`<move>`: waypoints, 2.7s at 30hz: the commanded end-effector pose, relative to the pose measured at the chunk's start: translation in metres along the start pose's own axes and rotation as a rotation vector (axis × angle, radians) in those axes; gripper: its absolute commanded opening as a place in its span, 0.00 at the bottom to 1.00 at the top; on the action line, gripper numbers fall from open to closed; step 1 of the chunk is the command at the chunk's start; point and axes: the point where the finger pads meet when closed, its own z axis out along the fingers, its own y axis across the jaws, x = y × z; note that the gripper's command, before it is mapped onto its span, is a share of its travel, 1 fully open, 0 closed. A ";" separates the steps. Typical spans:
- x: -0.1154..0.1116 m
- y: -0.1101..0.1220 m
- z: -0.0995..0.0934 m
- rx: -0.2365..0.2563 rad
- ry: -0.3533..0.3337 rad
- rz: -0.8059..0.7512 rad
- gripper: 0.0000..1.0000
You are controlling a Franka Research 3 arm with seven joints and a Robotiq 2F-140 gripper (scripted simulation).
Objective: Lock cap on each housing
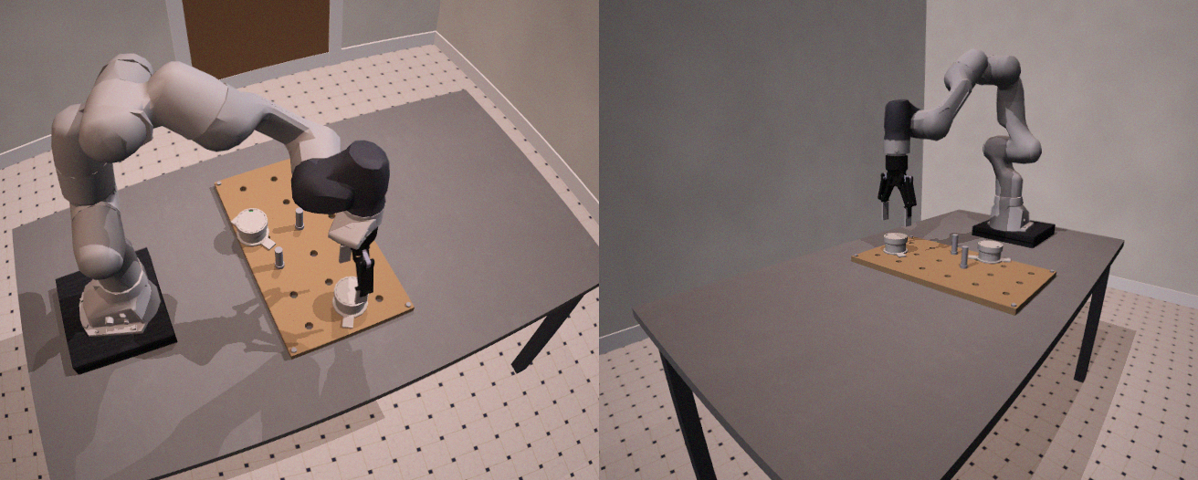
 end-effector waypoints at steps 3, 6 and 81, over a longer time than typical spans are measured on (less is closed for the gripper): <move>-0.002 0.001 0.006 -0.001 -0.005 0.006 0.78; -0.002 0.001 0.010 -0.001 -0.005 0.006 0.78; -0.002 0.001 0.055 -0.001 -0.005 0.006 0.78</move>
